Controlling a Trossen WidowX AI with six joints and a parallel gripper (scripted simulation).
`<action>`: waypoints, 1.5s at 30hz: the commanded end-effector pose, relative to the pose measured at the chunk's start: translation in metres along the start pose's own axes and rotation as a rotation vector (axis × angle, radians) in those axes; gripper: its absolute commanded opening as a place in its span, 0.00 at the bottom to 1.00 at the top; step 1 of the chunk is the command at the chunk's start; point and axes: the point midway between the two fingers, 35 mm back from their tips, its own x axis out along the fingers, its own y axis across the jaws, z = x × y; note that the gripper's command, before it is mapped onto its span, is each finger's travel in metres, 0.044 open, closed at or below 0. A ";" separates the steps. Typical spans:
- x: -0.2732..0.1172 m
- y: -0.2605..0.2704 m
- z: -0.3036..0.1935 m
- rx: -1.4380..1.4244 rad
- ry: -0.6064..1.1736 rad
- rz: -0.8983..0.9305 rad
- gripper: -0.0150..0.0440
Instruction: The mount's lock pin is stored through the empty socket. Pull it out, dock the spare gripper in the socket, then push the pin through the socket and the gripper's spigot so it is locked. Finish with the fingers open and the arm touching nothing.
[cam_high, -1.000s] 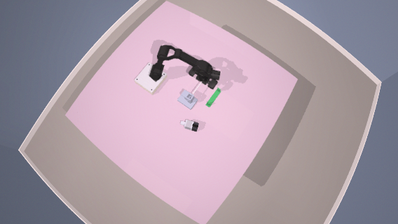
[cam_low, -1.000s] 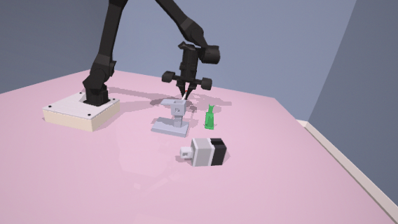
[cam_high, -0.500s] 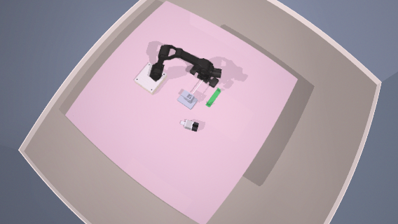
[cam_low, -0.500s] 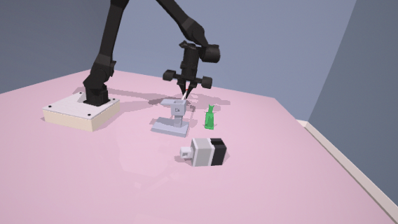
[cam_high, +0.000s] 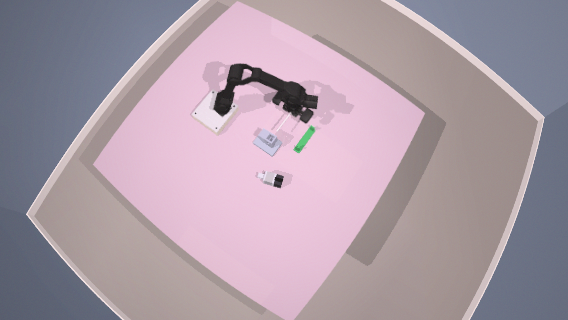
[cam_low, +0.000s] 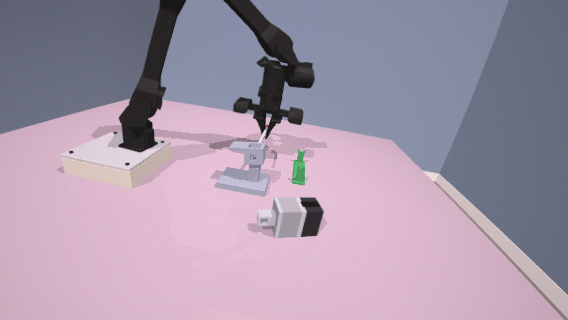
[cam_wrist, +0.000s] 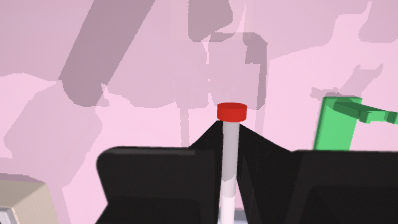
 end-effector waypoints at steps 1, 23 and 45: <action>-0.006 -0.001 0.001 0.003 0.001 -0.003 0.25; -0.021 0.001 0.002 0.002 0.006 0.012 0.25; -0.031 -0.061 0.029 0.004 0.003 0.006 0.25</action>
